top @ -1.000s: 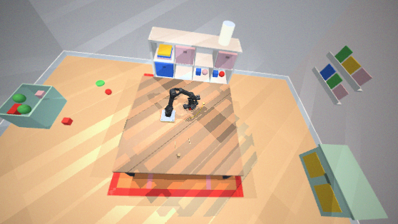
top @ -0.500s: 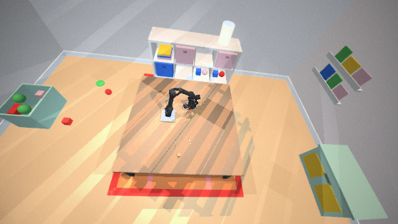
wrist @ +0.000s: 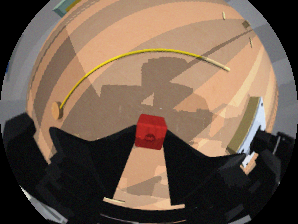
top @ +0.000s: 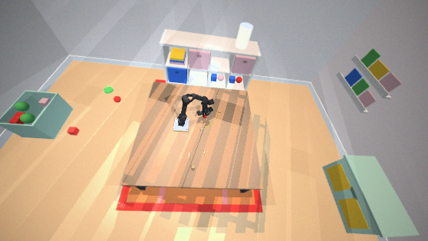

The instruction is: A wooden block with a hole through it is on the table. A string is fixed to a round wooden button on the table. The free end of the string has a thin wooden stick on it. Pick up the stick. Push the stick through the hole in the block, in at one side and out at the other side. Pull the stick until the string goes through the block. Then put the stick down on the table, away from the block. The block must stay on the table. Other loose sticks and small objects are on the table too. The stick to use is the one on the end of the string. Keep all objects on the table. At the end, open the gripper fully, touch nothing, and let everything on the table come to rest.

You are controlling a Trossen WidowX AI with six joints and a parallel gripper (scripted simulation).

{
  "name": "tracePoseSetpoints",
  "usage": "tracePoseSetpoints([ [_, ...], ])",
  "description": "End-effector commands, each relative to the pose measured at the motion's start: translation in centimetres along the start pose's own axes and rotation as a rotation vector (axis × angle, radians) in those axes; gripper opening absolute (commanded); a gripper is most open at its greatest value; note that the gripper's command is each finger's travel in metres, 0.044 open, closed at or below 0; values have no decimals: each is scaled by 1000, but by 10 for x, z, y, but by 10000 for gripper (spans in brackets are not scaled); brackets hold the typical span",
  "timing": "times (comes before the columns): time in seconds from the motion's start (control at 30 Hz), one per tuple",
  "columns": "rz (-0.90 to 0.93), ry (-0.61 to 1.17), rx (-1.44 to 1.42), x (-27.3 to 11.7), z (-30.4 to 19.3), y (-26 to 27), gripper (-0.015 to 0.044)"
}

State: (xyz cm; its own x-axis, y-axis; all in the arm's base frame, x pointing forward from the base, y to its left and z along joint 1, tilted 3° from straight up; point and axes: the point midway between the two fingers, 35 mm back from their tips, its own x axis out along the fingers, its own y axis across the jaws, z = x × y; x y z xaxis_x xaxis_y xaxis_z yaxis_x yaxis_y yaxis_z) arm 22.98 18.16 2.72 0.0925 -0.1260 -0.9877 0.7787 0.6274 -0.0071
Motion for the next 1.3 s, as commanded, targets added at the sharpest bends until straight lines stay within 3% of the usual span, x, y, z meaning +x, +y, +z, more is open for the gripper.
tracePoseSetpoints([
  [0.0,-6,-82,0,2,-5,-1,0],
  [1.27,-24,-636,9,12,-38,-3,0],
])
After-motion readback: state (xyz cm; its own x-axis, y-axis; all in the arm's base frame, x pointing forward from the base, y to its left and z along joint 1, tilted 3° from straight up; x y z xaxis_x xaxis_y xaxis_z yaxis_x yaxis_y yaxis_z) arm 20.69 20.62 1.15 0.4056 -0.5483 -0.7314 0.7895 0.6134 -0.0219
